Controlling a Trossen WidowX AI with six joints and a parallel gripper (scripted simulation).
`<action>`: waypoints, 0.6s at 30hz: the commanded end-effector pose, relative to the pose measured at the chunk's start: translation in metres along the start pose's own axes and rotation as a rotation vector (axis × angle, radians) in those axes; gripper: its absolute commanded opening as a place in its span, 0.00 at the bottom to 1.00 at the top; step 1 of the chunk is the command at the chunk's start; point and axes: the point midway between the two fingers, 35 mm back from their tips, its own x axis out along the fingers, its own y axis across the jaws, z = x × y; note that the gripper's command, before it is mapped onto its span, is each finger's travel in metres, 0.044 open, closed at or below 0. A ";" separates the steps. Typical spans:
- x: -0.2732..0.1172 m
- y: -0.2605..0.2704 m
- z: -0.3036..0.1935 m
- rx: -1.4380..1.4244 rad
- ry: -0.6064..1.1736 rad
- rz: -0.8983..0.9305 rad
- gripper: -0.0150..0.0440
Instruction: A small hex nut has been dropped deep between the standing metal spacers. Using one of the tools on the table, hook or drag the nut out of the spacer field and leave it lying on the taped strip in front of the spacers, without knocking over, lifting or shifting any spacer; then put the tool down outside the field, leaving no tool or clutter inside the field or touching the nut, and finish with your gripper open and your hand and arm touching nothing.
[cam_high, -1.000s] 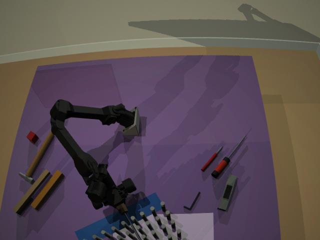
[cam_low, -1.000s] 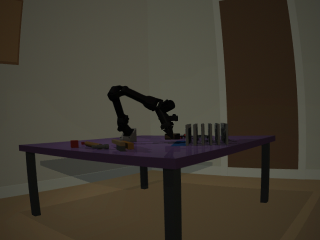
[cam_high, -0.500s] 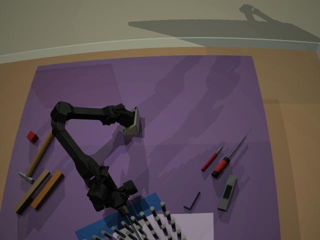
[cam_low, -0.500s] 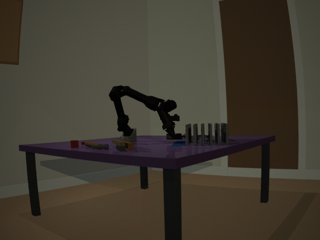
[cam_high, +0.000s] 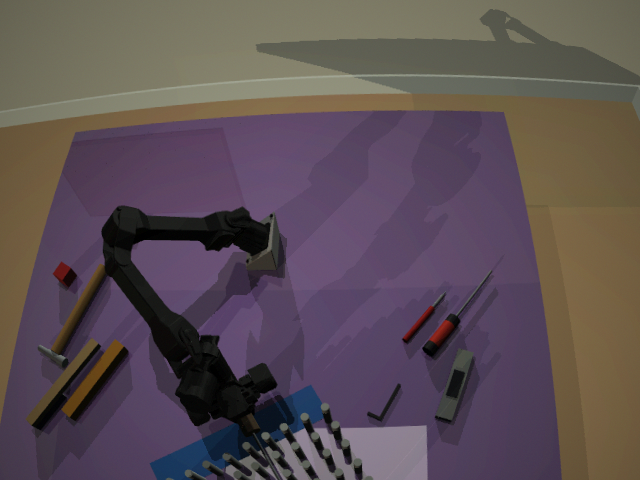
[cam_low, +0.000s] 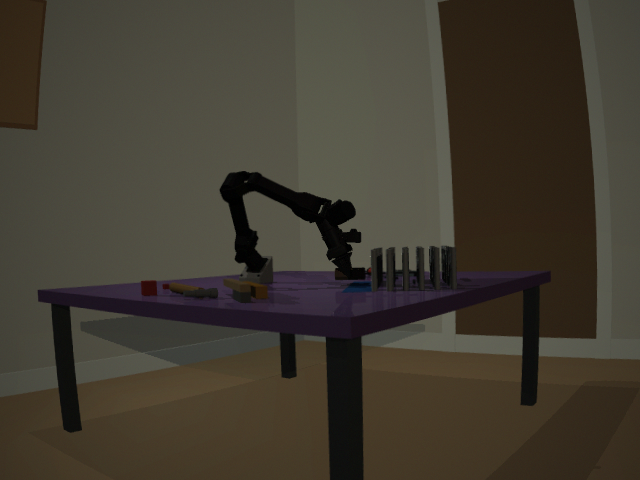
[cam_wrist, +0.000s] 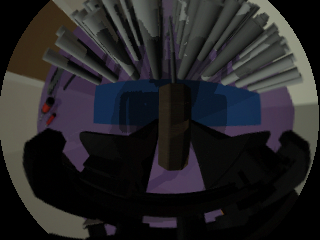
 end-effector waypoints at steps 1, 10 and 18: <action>0.002 -0.001 0.001 0.002 -0.006 -0.004 0.25; 0.004 0.000 -0.002 -0.002 -0.006 -0.002 0.25; 0.002 0.000 -0.006 -0.002 -0.006 -0.002 0.25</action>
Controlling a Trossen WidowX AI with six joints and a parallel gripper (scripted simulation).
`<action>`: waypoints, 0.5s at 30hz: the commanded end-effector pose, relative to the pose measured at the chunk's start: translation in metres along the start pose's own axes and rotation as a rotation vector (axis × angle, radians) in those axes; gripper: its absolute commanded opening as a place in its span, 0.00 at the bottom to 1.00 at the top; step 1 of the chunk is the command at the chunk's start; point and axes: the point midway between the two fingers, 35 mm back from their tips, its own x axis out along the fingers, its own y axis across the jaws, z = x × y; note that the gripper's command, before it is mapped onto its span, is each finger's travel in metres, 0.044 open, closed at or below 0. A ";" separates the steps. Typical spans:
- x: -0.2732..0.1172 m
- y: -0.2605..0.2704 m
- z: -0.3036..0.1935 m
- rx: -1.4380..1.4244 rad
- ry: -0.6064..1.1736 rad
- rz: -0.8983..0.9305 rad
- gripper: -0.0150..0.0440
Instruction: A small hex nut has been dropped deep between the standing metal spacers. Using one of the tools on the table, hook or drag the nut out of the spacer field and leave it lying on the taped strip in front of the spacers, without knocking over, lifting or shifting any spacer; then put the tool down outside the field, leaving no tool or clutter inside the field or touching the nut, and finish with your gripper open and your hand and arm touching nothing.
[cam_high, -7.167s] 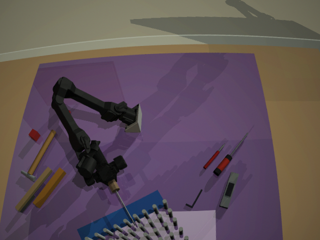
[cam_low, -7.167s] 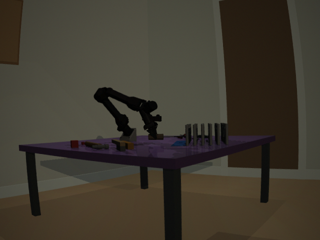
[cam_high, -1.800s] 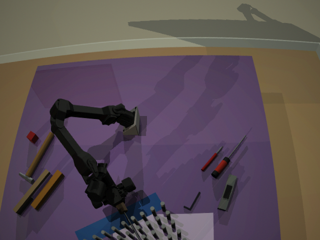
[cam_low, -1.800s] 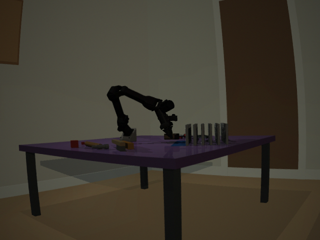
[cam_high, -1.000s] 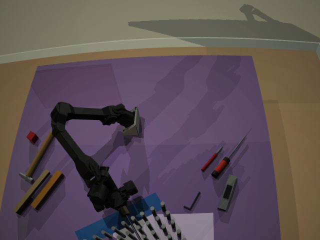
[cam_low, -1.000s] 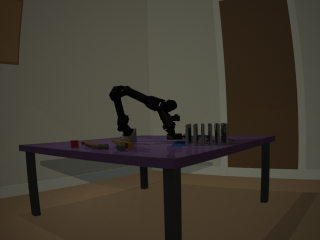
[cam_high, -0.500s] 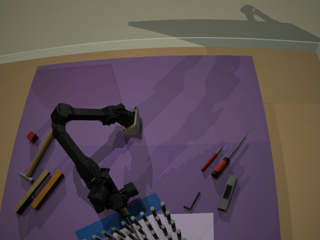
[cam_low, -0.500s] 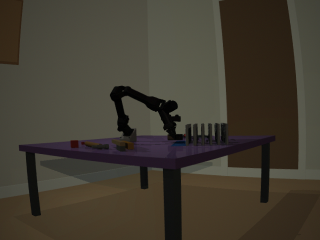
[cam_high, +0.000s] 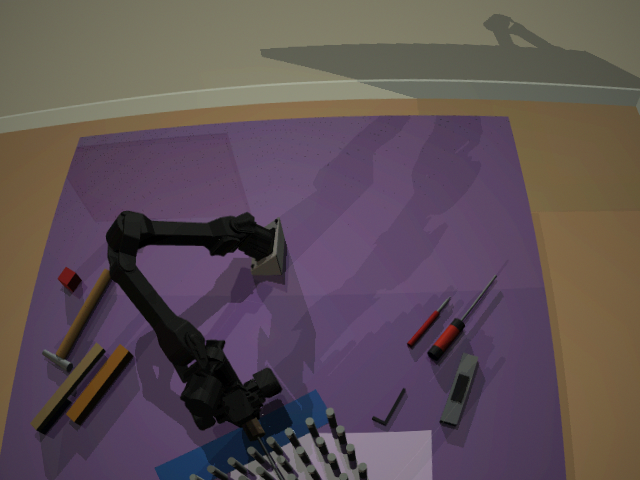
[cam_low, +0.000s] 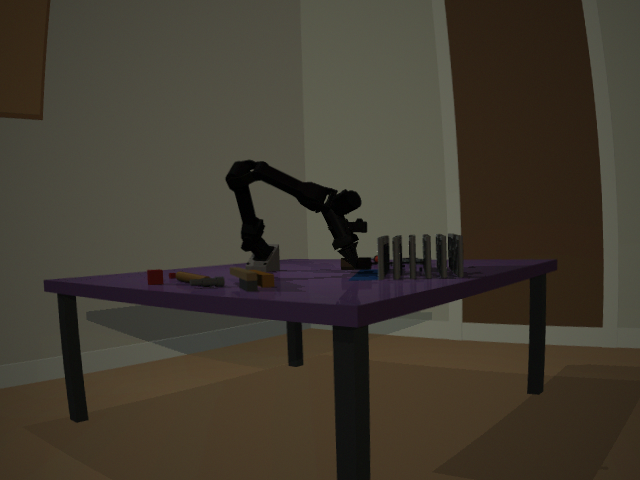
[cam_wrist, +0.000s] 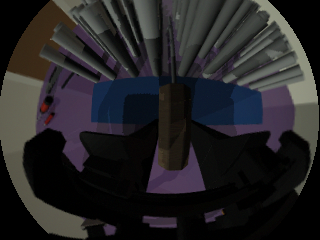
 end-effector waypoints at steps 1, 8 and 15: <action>-0.002 0.000 -0.002 0.000 -0.007 0.001 0.25; -0.004 -0.001 -0.006 0.000 -0.007 0.001 0.25; -0.006 -0.001 -0.010 0.000 -0.007 0.001 0.25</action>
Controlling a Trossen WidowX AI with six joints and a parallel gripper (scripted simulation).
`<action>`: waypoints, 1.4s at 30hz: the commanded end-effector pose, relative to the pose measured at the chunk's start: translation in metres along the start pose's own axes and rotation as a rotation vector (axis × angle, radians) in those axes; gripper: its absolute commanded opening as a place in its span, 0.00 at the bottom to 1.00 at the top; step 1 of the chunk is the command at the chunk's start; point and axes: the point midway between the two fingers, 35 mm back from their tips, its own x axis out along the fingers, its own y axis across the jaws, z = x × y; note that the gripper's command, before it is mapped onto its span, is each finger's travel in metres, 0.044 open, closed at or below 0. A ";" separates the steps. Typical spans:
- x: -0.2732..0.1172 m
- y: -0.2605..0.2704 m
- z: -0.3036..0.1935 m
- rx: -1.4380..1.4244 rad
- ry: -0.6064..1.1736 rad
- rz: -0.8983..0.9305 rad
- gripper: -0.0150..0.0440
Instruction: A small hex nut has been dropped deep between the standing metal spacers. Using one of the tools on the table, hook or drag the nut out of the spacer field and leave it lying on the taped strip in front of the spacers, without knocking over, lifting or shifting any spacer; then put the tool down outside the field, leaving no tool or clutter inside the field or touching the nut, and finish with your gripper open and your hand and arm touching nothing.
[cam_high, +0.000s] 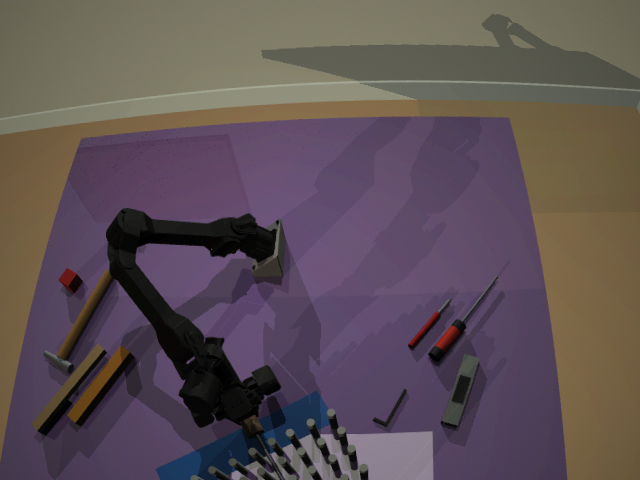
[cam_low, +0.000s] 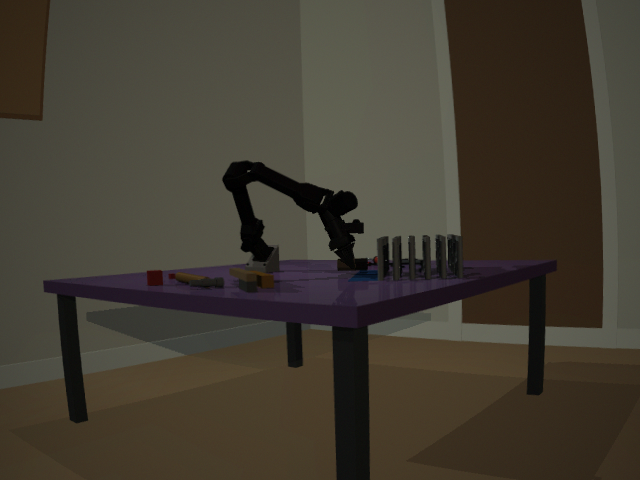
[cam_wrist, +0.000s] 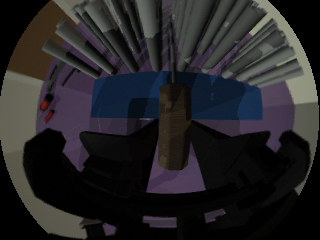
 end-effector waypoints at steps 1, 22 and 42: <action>-0.003 0.000 -0.002 0.000 -0.008 0.001 0.25; -0.011 0.000 -0.010 -0.001 -0.008 0.002 0.25; -0.004 0.001 -0.016 -0.002 -0.008 0.002 0.25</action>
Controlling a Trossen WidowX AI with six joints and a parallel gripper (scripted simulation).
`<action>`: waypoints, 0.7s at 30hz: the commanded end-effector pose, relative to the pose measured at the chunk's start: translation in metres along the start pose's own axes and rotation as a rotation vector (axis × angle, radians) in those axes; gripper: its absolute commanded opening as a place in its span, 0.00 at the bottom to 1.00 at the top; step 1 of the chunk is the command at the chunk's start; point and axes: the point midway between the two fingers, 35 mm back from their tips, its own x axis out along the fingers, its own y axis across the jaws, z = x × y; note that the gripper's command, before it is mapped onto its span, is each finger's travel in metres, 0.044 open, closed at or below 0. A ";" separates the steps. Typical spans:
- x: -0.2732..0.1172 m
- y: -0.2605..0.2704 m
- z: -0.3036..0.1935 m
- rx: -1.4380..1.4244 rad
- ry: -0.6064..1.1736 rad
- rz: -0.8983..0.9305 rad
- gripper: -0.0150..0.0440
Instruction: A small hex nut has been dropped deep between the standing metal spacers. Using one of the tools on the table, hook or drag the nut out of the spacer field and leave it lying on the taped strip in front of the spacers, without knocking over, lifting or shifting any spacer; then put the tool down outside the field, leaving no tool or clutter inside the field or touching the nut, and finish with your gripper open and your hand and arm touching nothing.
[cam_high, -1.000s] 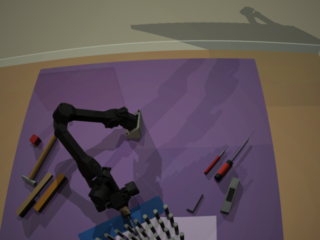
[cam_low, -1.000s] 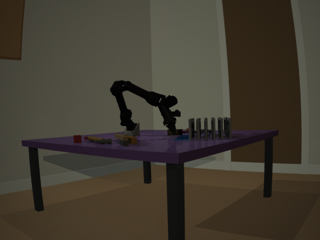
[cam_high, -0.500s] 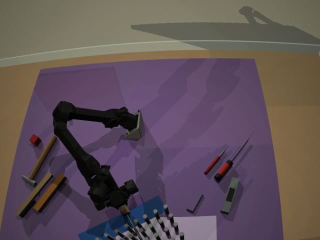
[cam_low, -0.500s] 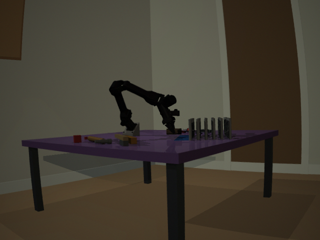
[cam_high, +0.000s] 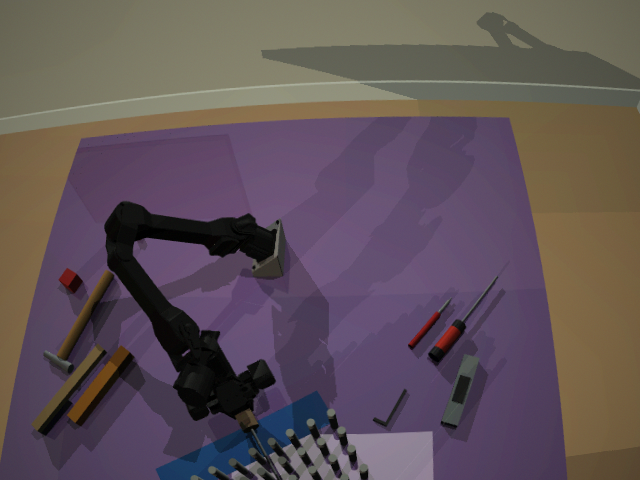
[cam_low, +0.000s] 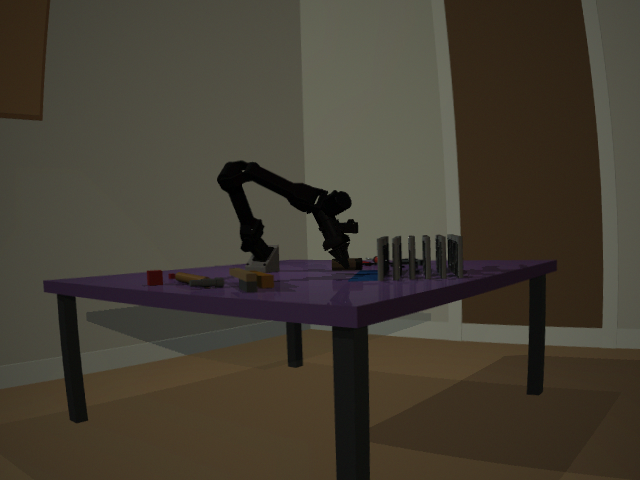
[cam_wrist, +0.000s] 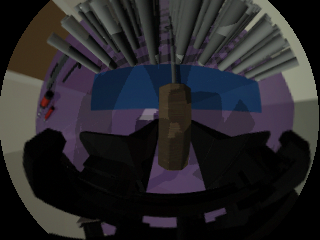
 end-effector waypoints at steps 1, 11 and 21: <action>0.004 0.004 -0.002 -0.010 -0.003 0.007 0.25; 0.009 0.004 -0.005 -0.011 -0.003 0.007 0.25; 0.007 0.004 -0.010 -0.010 -0.003 0.007 0.25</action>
